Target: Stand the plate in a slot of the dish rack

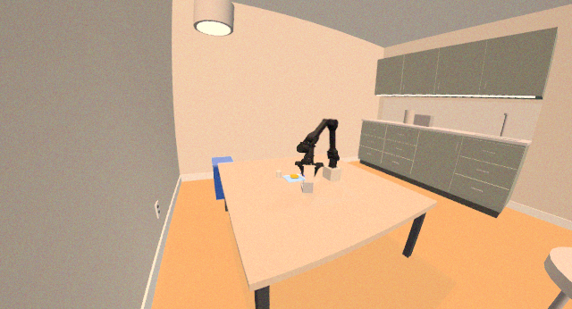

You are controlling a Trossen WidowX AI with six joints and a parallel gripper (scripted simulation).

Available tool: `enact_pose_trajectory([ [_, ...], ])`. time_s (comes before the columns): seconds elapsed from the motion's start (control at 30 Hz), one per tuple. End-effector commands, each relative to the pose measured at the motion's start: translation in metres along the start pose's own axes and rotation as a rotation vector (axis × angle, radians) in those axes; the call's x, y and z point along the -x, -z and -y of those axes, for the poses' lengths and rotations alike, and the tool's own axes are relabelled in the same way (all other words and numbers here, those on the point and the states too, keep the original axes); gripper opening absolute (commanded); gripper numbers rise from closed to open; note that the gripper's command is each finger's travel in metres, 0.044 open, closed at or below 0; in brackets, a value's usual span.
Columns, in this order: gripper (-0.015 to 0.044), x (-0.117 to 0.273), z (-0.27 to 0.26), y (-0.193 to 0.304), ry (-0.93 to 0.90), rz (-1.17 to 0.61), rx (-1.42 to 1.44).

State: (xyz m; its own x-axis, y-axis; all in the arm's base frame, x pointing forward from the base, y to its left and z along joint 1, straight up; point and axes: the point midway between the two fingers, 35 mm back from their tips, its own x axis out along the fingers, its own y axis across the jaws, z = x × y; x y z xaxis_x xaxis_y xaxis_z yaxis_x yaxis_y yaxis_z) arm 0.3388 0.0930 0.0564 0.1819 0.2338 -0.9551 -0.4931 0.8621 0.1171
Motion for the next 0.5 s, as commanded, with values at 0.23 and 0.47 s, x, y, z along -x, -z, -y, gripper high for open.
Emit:
enact_pose_trajectory([
  [0.23, 0.0400, 0.002, 0.096, 0.058, 0.120, -0.104, -0.263],
  [0.47, 0.0400, 0.012, 0.160, 0.122, 0.188, -0.174, -0.473],
])
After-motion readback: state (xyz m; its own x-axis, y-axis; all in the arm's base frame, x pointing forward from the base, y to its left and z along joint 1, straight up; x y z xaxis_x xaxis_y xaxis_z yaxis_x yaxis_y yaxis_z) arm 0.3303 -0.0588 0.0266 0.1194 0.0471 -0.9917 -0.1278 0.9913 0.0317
